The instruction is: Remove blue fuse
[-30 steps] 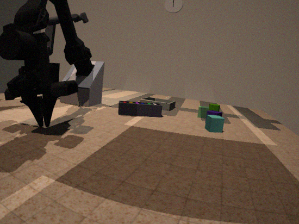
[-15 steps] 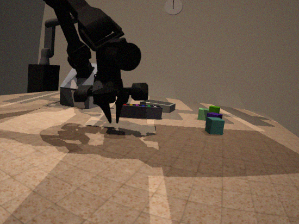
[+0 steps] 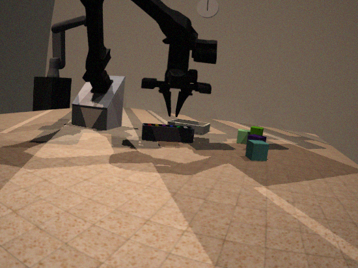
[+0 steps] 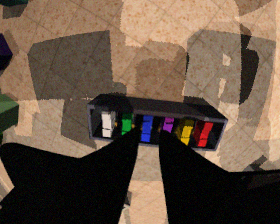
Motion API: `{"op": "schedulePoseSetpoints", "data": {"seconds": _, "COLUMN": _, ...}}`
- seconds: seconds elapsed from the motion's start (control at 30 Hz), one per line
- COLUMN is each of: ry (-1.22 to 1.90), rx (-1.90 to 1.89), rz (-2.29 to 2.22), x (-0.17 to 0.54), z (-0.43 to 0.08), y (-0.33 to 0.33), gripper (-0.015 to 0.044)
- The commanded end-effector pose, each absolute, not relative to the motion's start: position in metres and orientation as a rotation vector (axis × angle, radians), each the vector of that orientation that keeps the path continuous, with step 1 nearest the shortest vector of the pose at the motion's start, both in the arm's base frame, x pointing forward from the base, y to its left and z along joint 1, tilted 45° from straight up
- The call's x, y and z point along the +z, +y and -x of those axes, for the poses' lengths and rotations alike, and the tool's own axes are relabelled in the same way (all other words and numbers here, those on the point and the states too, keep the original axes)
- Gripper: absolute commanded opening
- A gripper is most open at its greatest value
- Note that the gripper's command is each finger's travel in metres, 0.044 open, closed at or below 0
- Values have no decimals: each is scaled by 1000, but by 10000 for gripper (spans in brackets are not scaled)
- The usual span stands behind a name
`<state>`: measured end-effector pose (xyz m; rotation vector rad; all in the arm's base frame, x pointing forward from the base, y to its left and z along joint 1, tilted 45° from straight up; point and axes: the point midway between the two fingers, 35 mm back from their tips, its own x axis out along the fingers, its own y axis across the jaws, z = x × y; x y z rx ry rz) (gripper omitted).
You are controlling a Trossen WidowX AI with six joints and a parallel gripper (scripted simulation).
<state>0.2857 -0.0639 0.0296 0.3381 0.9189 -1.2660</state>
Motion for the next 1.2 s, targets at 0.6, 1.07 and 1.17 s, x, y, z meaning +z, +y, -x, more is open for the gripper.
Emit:
{"op": "schedulePoseSetpoints", "data": {"seconds": 0.6, "ry": 885, "rx": -1272, "rz": -292, "x": 13, "z": -281, "y": -59, "gripper": 74}}
{"op": "schedulePoseSetpoints", "data": {"seconds": 1.07, "ry": 884, "rx": -1273, "rz": -291, "x": 3, "z": -281, "y": -68, "gripper": 74}}
{"op": "schedulePoseSetpoints", "data": {"seconds": 1.17, "ry": 884, "rx": -1273, "rz": -291, "x": 1, "z": -281, "y": -70, "gripper": 74}}
